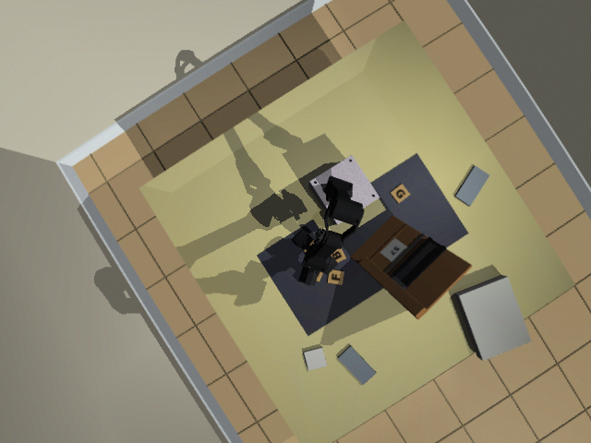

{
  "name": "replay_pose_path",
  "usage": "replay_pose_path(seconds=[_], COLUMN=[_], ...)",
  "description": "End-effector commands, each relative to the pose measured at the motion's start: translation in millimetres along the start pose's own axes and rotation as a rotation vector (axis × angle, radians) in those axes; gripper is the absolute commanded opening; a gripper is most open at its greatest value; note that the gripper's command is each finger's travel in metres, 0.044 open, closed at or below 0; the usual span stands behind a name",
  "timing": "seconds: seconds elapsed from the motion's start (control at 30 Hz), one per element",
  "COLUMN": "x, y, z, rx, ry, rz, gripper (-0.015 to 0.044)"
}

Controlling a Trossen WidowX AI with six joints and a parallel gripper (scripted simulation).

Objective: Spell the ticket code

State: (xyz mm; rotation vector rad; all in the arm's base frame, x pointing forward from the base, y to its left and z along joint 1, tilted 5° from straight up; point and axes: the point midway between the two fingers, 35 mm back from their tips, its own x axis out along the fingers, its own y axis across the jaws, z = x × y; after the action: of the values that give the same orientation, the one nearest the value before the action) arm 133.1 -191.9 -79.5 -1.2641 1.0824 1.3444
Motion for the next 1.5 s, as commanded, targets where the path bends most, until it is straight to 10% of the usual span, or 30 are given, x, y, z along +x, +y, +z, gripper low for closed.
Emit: replay_pose_path(seconds=[0.0,1.47], x=[-3.2,-13.1], y=[-0.2,1.4], z=[-0.6,4.5], rx=[0.003,0.003], ry=[0.009,0.009], rz=[-0.002,-0.002], gripper=[0.0,0.0])
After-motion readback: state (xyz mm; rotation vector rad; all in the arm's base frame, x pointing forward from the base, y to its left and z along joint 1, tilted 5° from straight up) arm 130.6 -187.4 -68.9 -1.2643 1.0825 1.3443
